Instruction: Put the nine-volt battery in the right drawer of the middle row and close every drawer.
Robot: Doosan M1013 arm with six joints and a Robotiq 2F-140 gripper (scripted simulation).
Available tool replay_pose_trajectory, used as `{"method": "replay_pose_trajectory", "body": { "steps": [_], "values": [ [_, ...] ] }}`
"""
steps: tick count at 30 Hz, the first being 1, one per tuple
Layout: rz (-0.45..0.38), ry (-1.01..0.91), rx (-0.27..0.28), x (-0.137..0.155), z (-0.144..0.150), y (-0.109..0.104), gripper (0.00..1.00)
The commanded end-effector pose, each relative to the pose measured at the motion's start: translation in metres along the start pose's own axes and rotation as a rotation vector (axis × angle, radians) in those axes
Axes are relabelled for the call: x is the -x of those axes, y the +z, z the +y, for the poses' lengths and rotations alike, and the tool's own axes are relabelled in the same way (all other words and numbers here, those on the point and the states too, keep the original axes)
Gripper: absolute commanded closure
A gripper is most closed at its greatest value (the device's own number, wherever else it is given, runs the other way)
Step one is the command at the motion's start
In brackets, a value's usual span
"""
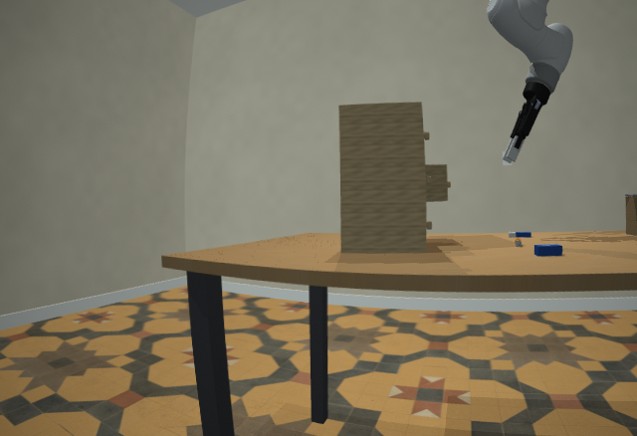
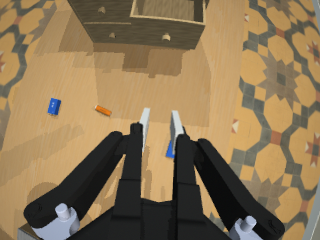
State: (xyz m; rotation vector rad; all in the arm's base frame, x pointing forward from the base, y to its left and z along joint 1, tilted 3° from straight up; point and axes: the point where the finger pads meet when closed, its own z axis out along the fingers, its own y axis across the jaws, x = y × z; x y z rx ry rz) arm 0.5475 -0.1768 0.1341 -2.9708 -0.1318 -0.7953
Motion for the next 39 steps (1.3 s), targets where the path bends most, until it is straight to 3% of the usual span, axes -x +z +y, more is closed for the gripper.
{"method": "replay_pose_trajectory", "body": {
  "steps": [1, 17, 27, 39],
  "values": [
    [-0.115, 0.008, 0.001, 0.0, -0.003, -0.007, 0.8],
    [-0.444, 0.009, 0.0, 0.012, -0.003, -0.044, 0.8],
    [-0.498, 0.009, 0.0, 0.013, -0.003, -0.05, 0.8],
    [-0.501, 0.009, 0.0, 0.014, -0.003, -0.05, 0.8]
  ]
}}
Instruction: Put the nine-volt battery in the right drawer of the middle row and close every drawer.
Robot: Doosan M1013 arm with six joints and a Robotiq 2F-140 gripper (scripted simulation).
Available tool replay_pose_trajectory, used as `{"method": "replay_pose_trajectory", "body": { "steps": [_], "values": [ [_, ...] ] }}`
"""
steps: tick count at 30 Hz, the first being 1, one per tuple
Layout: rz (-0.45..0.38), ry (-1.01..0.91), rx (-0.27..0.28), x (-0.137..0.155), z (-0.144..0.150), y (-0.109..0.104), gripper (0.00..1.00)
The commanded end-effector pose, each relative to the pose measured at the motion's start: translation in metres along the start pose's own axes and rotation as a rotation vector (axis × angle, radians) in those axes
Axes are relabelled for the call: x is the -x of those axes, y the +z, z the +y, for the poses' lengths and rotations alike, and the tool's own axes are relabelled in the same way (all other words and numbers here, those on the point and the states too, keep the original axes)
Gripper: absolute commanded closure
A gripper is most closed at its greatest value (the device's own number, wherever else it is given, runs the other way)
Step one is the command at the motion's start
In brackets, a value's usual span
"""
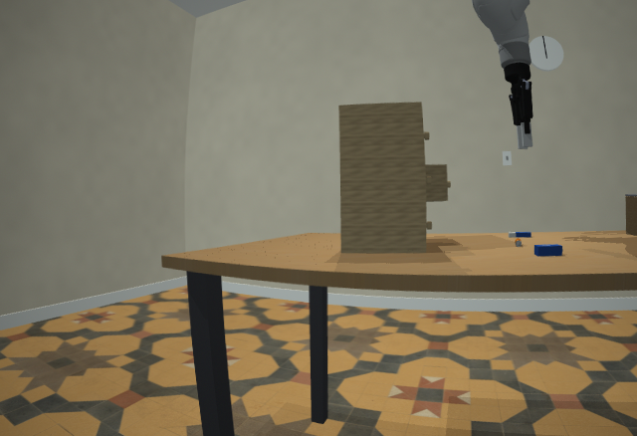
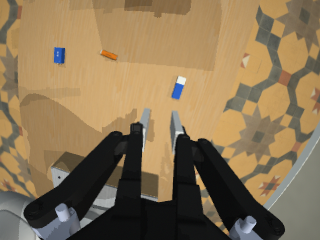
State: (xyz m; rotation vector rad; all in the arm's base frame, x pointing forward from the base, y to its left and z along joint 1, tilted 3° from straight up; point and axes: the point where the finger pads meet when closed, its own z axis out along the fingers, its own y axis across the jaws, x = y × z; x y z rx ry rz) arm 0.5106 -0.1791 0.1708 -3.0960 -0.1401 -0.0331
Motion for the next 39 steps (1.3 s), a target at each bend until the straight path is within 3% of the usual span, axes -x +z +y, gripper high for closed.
{"method": "replay_pose_trajectory", "body": {
  "steps": [1, 9, 14, 17, 25, 26, 29, 31, 32, 39],
  "values": [
    [0.0, 0.0, 0.0, 0.0, 0.0, 0.0, 0.8],
    [0.0, -0.037, 0.0, -0.002, -0.003, 0.002, 0.8],
    [0.0, -0.137, 0.0, -0.008, -0.012, 0.007, 0.8],
    [0.0, -0.315, 0.0, -0.019, -0.028, 0.017, 0.8],
    [-0.007, -0.877, 0.006, -0.057, -0.108, 0.063, 0.8],
    [-0.007, -0.944, 0.005, -0.057, -0.108, 0.063, 0.8],
    [-0.012, -1.142, 0.008, -0.069, -0.148, 0.084, 0.8],
    [-0.012, -1.142, 0.008, -0.069, -0.148, 0.084, 0.8],
    [-0.013, -1.332, 0.009, -0.073, -0.162, 0.091, 0.8],
    [-0.024, -1.754, 0.015, -0.083, -0.241, 0.131, 0.8]
  ]
}}
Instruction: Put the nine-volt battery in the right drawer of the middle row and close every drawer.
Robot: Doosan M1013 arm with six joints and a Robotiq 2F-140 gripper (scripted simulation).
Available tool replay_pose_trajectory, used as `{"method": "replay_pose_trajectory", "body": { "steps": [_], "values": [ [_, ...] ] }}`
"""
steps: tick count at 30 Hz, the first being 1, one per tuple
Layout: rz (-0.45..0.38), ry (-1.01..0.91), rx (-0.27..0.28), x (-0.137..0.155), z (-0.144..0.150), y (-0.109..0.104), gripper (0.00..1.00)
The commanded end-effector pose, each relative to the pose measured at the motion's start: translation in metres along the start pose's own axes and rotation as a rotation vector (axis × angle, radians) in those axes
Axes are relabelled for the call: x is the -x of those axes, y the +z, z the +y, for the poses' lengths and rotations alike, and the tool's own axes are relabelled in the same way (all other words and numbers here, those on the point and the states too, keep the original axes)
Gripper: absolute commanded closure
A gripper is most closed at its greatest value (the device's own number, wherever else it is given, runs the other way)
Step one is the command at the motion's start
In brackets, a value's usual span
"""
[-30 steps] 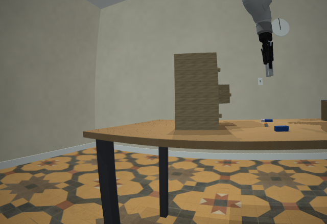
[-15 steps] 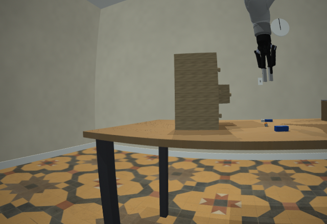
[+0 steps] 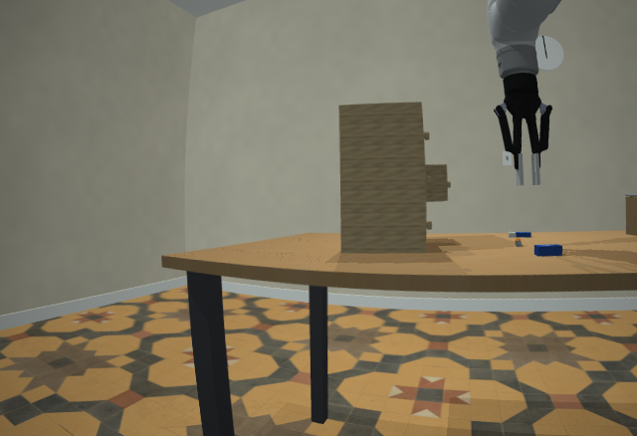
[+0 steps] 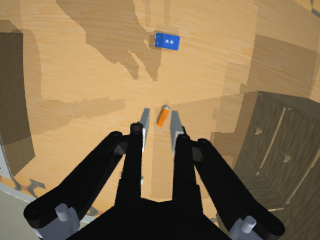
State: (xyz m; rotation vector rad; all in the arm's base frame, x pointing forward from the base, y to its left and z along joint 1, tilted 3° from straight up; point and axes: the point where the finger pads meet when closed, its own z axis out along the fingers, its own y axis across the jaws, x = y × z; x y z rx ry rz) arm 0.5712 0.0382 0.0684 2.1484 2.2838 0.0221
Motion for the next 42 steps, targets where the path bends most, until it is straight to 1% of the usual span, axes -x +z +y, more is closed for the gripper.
{"method": "replay_pose_trajectory", "body": {
  "steps": [1, 4, 7, 9, 10, 13, 17, 18, 21, 22, 42],
  "values": [
    [0.009, -0.279, 0.007, -0.047, 0.005, 0.022, 0.8],
    [0.004, -0.48, 0.009, -0.077, 0.004, 0.035, 0.8],
    [-0.001, -0.678, 0.011, -0.097, 0.002, 0.044, 0.8],
    [-0.001, -0.678, 0.011, -0.097, 0.002, 0.044, 0.8],
    [-0.005, -0.862, 0.013, -0.102, 0.001, 0.046, 0.8],
    [-0.009, -1.012, 0.015, -0.11, 0.0, 0.05, 0.8],
    [-0.007, -1.255, 0.02, -0.113, 0.0, 0.051, 0.8],
    [-0.003, -1.313, 0.022, -0.113, 0.0, 0.051, 0.74],
    [0.018, -1.482, 0.032, -0.113, 0.0, 0.051, 0.74],
    [0.024, -1.504, 0.034, -0.113, 0.0, 0.051, 0.74],
    [0.024, -1.504, 0.034, -0.113, 0.0, 0.051, 0.74]
  ]
}}
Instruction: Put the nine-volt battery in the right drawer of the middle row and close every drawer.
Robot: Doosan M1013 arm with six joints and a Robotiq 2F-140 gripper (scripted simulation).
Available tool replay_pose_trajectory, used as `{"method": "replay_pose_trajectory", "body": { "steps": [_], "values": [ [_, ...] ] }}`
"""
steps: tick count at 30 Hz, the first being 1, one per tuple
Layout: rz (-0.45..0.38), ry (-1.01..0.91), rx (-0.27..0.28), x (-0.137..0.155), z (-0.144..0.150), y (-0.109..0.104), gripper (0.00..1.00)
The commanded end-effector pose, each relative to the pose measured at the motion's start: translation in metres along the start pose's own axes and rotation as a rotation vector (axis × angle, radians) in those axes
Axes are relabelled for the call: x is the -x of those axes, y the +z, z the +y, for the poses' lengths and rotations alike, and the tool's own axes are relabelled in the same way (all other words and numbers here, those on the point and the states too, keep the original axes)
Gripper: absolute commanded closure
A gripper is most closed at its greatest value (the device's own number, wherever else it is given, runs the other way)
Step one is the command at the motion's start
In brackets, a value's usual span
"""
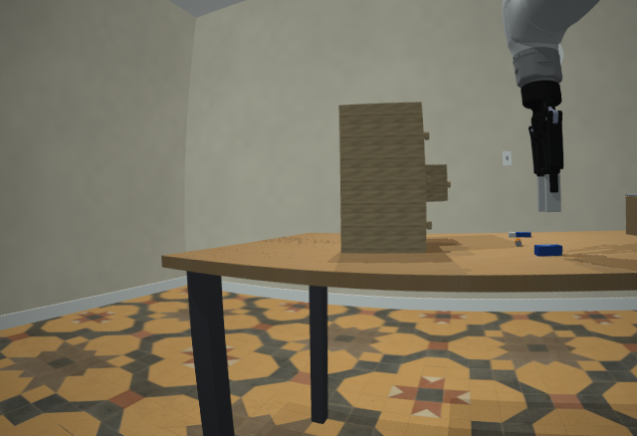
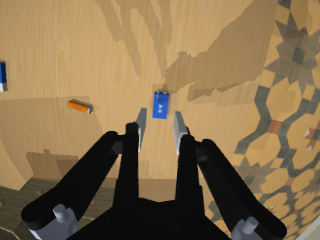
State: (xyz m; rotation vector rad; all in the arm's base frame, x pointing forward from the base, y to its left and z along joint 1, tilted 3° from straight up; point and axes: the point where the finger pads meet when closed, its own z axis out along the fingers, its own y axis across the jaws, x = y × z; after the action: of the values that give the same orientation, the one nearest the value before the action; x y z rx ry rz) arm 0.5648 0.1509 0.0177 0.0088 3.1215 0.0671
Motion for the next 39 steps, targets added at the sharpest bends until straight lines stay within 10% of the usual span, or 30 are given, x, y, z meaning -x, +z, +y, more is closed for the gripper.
{"method": "replay_pose_trajectory", "body": {
  "steps": [1, 39],
  "values": [
    [0.0, 0.0, 0.0, 0.0, 0.0, 0.0, 0.74],
    [0.0, 0.0, 0.0, 0.0, 0.0, 0.051, 0.74]
  ]
}}
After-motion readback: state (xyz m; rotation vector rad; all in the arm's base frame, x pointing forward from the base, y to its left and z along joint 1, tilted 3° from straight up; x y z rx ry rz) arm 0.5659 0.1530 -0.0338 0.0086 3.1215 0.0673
